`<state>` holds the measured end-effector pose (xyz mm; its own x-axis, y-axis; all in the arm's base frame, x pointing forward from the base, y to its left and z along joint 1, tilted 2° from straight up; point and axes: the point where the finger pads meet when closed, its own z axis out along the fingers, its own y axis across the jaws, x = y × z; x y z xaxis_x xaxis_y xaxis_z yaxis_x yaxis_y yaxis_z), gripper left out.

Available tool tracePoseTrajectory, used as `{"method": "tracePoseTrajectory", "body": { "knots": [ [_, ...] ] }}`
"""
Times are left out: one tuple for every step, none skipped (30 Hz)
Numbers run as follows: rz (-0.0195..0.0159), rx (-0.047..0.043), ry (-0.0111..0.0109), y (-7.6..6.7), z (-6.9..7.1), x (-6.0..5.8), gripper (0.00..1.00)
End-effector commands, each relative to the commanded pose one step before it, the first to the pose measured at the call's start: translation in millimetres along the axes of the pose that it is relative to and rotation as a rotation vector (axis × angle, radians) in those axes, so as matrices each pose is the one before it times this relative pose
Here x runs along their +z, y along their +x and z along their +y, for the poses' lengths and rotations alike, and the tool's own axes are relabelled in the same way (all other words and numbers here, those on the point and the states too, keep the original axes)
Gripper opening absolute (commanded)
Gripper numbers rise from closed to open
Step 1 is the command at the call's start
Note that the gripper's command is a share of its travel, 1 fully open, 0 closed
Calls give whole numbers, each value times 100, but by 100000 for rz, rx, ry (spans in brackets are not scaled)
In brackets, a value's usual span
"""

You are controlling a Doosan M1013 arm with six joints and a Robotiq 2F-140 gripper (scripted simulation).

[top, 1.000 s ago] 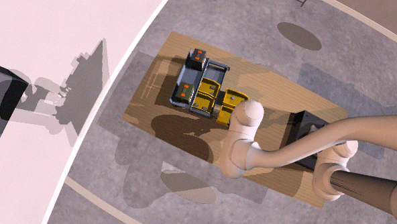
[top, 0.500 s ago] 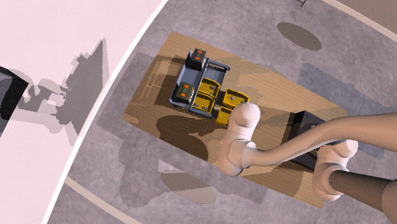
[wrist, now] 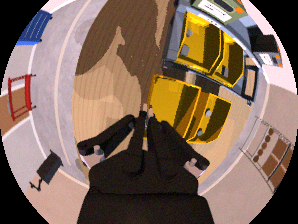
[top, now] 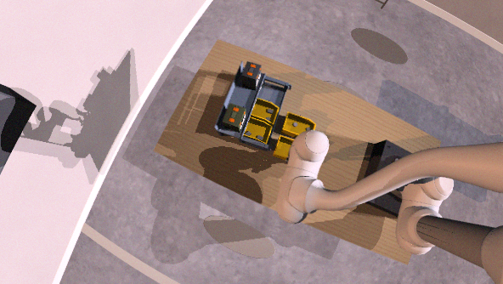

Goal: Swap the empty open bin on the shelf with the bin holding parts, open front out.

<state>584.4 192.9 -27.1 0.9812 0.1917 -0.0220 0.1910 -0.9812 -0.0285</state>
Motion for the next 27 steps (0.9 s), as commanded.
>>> {"method": "tracePoseTrajectory", "body": {
  "knots": [
    [-246,27,503,-103,-335,401,10],
    [0,0,0,0,0,0,10],
    [0,0,0,0,0,0,10],
    [0,0,0,0,0,0,10],
    [0,0,0,0,0,0,10],
    [0,0,0,0,0,0,10],
    [0,0,0,0,0,0,10],
    [0,0,0,0,0,0,10],
    [0,0,0,0,0,0,10],
    [0,0,0,0,0,0,10],
    [0,0,0,-1,0,1,10],
    [0,0,0,-5,1,9,10],
    [0,0,0,-11,2,20,10],
    [0,0,0,-18,3,34,10],
    [0,0,0,-25,4,46,10],
    [0,0,0,-31,5,56,10],
    [0,0,0,0,0,0,10],
    [0,0,0,0,0,0,10],
    [0,0,0,-34,5,63,10],
    [0,0,0,-35,5,65,10],
    [0,0,0,-34,5,63,10],
    [0,0,0,-30,5,56,10],
    [0,0,0,-25,4,46,10],
    [0,0,0,-18,3,33,10],
    [0,0,0,-11,2,20,10],
    [0,0,0,-5,1,9,10],
    [0,0,0,-1,0,1,10]
  ]
}}
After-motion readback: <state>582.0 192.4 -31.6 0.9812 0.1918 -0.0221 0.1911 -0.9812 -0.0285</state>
